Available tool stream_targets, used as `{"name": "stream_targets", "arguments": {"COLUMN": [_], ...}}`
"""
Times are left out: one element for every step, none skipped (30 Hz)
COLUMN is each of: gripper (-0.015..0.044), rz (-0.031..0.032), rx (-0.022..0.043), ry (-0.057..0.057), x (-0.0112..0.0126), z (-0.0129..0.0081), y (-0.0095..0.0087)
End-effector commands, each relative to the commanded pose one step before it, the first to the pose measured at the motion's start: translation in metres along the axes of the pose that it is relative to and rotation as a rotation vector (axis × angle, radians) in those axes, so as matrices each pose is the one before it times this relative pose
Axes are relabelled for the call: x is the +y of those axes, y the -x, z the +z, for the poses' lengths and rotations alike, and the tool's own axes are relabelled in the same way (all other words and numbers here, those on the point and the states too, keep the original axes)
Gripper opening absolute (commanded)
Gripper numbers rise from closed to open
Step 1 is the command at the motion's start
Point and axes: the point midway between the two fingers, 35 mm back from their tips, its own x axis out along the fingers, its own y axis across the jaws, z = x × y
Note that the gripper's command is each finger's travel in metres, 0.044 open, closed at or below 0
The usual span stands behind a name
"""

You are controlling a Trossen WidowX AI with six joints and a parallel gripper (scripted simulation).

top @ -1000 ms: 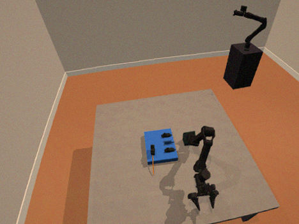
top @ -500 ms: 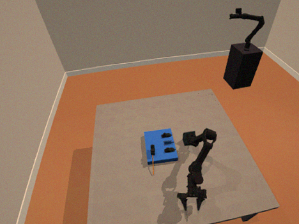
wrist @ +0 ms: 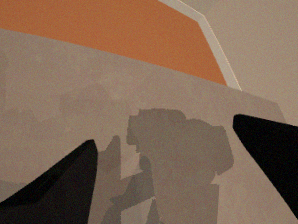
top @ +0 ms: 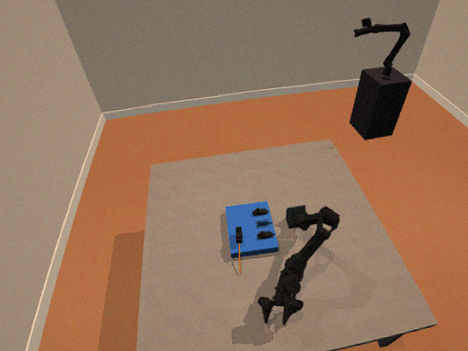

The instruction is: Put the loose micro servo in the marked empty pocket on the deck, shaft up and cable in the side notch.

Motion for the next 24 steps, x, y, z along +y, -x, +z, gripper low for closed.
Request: {"name": "stream_targets", "arguments": {"gripper": [0.0440, 0.0440, 0.0440, 0.0440, 0.0440, 0.0440, 0.0440, 0.0440, 0.0440, 0.0440, 0.0440, 0.0440, 0.0440, 0.0440, 0.0440, 0.0440, 0.0440, 0.0440, 0.0440, 0.0440, 0.0440, 0.0440, 0.0440, 0.0440], "rz": [-0.02854, 0.00189, 0.00278, 0.00259, -0.00680, 0.00395, 0.00506, 0.00603, 0.00694, 0.00788, 0.00883, 0.00979, 0.00896, 0.01186, 0.01307, 0.01392, 0.01513, 0.01643, 0.01783, 0.01868, 0.01985, 0.02073, 0.02181, 0.02391], "rx": [0.09637, 0.02341, 0.02845, 0.03271, 0.03401, 0.02859, 0.03163, 0.03270, 0.03299, 0.03314, 0.03239, 0.03226, 0.03304, 0.03248, 0.03251, 0.03157, 0.03130, 0.03104, 0.03070, 0.02933, 0.02732, 0.02735, 0.02669, 0.02565], "ry": [0.0457, 0.0107, 0.0120, 0.0048, 0.0079, 0.0113, 0.0119, 0.0117, 0.0111, 0.0105, 0.0100, 0.0092, 0.0089, 0.0074, 0.0066, 0.0057, 0.0048, 0.0040, 0.0030, 0.0019, 0.0007, -0.0001, -0.0026, -0.0024], "x": [-0.01916, -0.00294, -0.00351, -0.00427, -0.00557, -0.00338, -0.00367, -0.00370, -0.00363, -0.00353, -0.00339, -0.00326, -0.00329, -0.00297, -0.00284, -0.00261, -0.00245, -0.00227, -0.00207, -0.00180, -0.00137, -0.00123, -0.00102, -0.00070], "z": [-0.02770, -0.00625, -0.00760, -0.00920, -0.01035, -0.00795, -0.00892, -0.00937, -0.00962, -0.00985, -0.00999, -0.01017, -0.01067, -0.01054, -0.01084, -0.01083, -0.01107, -0.01135, -0.01165, -0.01158, -0.01125, -0.01188, -0.01220, -0.01246], "y": [0.00088, -0.00079, -0.00086, 0.00007, 0.00043, -0.00085, -0.00086, -0.00082, -0.00076, -0.00068, -0.00048, -0.00040, -0.00019, -0.00033, -0.00022, -0.00010, 0.00002, 0.00016, 0.00031, 0.00046, 0.00079, 0.00083, 0.00106, 0.00125]}}
